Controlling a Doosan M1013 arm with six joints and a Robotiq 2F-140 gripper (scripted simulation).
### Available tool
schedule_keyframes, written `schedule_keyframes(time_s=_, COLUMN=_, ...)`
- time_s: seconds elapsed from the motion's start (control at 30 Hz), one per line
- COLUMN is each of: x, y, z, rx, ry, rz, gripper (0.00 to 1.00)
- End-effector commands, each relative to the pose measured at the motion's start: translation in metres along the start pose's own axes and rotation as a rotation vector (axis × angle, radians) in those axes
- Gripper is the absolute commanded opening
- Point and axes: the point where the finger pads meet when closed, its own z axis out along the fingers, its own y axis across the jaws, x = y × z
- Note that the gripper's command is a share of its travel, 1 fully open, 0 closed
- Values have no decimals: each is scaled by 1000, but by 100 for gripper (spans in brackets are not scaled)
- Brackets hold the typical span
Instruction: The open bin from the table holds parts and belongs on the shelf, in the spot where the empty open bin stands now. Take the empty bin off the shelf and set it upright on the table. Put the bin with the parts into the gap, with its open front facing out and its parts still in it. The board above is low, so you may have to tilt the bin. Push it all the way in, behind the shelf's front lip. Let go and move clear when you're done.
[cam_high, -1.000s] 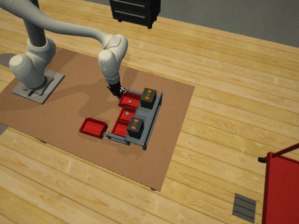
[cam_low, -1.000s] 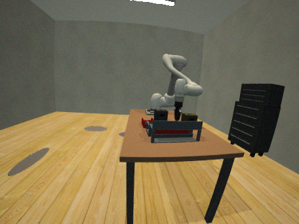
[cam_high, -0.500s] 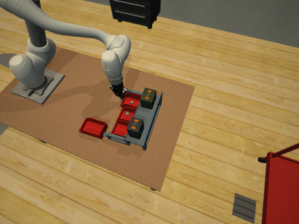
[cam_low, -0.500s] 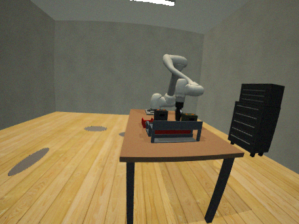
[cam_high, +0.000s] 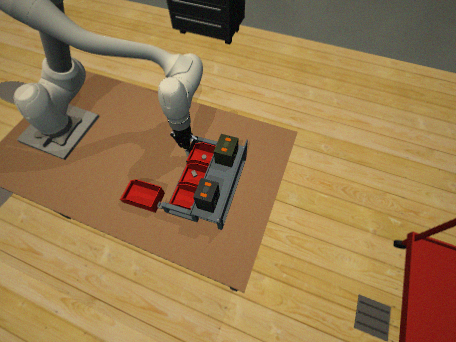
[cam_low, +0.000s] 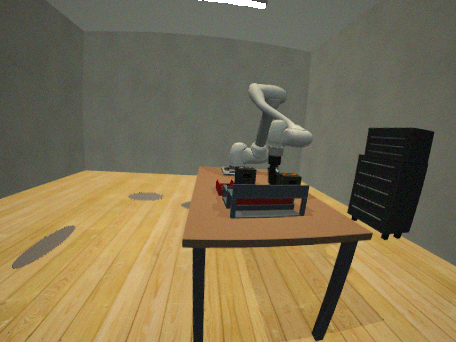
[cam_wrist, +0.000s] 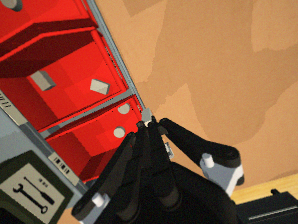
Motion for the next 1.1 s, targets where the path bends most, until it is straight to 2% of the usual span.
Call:
schedule_keyframes(time_s=0.0, x=2, y=-4, z=-1, rx=-2, ry=-3, rz=3, gripper=10)
schedule_keyframes(time_s=1.07, x=2, y=-6, z=-1, rx=-2, ry=-3, rz=3, gripper=10)
